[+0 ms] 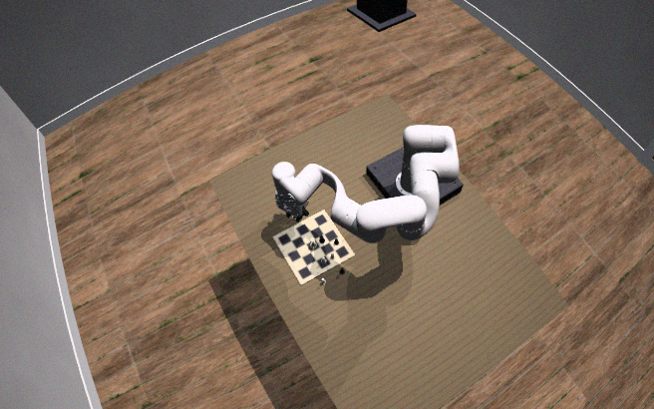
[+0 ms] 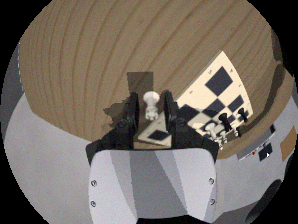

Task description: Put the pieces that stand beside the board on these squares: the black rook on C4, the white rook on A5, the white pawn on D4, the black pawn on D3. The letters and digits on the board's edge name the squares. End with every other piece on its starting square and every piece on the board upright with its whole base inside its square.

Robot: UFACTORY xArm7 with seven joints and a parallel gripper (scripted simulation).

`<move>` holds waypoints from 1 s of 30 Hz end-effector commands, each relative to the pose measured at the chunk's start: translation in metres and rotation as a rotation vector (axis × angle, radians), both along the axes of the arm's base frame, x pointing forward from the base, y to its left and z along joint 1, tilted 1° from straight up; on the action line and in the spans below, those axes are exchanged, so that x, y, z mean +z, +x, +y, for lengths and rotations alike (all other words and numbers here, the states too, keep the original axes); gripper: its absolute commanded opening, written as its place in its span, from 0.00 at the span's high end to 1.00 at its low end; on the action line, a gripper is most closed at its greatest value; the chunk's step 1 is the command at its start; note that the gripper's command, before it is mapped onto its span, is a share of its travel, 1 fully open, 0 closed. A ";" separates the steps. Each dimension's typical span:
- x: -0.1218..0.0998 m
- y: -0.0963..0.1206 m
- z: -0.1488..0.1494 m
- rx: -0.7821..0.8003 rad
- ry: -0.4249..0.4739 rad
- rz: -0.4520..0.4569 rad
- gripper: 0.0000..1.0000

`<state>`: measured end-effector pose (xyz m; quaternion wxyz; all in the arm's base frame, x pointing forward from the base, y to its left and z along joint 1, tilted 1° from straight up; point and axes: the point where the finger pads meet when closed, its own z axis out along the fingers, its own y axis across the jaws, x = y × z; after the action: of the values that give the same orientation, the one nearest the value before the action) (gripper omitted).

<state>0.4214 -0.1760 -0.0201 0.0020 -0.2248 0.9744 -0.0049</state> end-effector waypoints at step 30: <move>0.002 0.001 0.000 0.000 -0.002 -0.003 1.00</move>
<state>0.4213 -0.1760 -0.0202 0.0020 -0.2248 0.9744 -0.0049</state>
